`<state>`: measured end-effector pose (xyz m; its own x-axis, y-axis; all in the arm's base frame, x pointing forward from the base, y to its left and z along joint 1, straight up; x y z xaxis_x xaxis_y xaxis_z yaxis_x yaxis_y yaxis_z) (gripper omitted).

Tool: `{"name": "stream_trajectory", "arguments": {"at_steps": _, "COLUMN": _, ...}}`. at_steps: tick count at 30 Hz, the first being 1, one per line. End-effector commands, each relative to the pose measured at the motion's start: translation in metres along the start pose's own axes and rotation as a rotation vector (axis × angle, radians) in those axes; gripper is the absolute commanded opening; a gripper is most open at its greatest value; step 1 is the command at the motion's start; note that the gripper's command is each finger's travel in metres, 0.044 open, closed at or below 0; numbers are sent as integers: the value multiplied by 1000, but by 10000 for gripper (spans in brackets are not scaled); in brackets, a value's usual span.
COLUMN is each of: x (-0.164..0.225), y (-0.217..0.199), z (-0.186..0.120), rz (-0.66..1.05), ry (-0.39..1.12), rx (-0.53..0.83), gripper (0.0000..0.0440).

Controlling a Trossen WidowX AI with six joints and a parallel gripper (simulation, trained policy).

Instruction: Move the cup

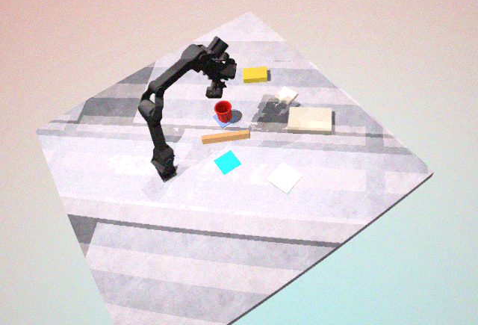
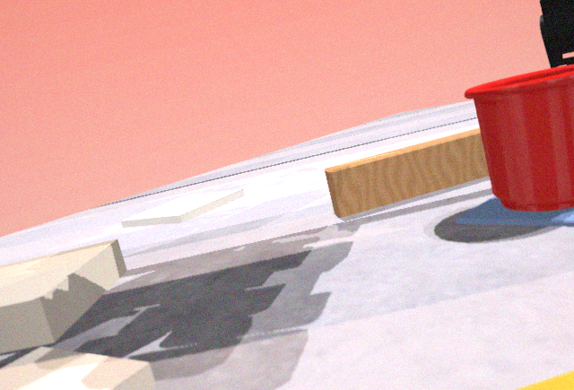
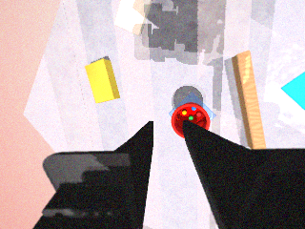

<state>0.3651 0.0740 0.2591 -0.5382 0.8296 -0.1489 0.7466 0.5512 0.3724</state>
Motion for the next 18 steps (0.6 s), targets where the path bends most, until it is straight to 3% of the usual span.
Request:
{"name": "stream_trajectory", "arguments": {"at_steps": 1, "x": 2, "y": -4, "z": 8, "rz": 8, "ry": 15, "rx": 54, "gripper": 139}}
{"name": "stream_trajectory", "arguments": {"at_steps": 18, "x": 18, "y": -36, "z": 46, "rz": 22, "ry": 93, "rx": 325, "gripper": 159}}
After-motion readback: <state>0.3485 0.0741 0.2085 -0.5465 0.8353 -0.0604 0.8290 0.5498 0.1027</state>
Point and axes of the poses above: the point midway between the two fingers, 35 mm back from their tips, its own z axis out along the fingers, its own y axis across the jaws, x = y × z, the point moved 1 cm from there along -z, back along the fingers, and after that the axes turned 8 degrees about z, right-handed, at the moved point
